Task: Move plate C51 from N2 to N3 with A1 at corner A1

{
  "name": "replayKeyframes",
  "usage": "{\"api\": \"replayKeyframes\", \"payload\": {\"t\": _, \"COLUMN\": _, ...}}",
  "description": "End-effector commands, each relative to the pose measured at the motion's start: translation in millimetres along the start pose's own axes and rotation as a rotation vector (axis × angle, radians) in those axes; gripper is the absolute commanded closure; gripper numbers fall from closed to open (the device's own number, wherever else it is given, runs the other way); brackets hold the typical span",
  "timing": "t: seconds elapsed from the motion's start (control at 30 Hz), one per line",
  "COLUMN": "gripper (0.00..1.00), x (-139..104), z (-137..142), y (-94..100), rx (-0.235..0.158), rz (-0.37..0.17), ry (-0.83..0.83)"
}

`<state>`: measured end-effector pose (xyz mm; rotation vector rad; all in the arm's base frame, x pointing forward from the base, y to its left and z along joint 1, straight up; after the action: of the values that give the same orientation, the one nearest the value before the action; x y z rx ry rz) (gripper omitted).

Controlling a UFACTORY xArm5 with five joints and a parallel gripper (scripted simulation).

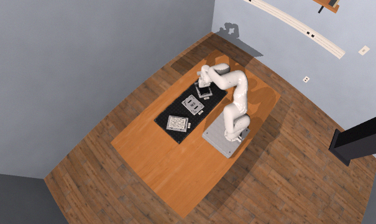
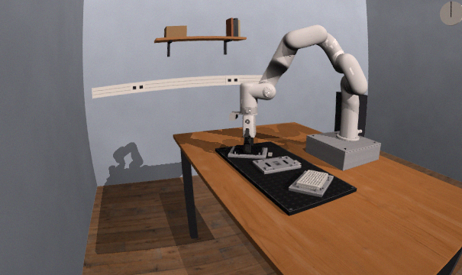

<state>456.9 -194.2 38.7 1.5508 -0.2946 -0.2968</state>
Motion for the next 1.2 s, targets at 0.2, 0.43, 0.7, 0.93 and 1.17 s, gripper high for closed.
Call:
{"api": "replayKeyframes", "payload": {"t": 0.2, "gripper": 1.00, "x": 1.1, "z": -0.4, "y": 1.9, "rx": -0.005, "rz": 0.003, "ry": 0.000}}
{"api": "replayKeyframes", "payload": {"t": 0.43, "gripper": 1.00, "x": 1.1, "z": -0.4, "y": 1.9, "rx": -0.005, "rz": 0.003, "ry": 0.000}}
{"api": "replayKeyframes", "payload": {"t": 0.7, "gripper": 1.00, "x": 1.1, "z": -0.4, "y": 1.9, "rx": -0.005, "rz": 0.003, "ry": 0.000}}
{"api": "replayKeyframes", "payload": {"t": 0.93, "gripper": 1.00, "x": 1.1, "z": -0.4, "y": 1.9, "rx": -0.005, "rz": 0.003, "ry": 0.000}}
{"api": "replayKeyframes", "payload": {"t": 1.17, "gripper": 1.00, "x": 1.1, "z": -0.4, "y": 1.9, "rx": -0.005, "rz": 0.003, "ry": 0.000}}
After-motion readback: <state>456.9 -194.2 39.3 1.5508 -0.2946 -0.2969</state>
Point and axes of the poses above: the point where the finger pads meet when closed, its own y axis back along the fingers, its own z axis across the jaws, x = y × z, the point moved 8 cm from there along y, back along the fingers, and after that the axes turned 11 degrees about y, right-handed, at the moved point
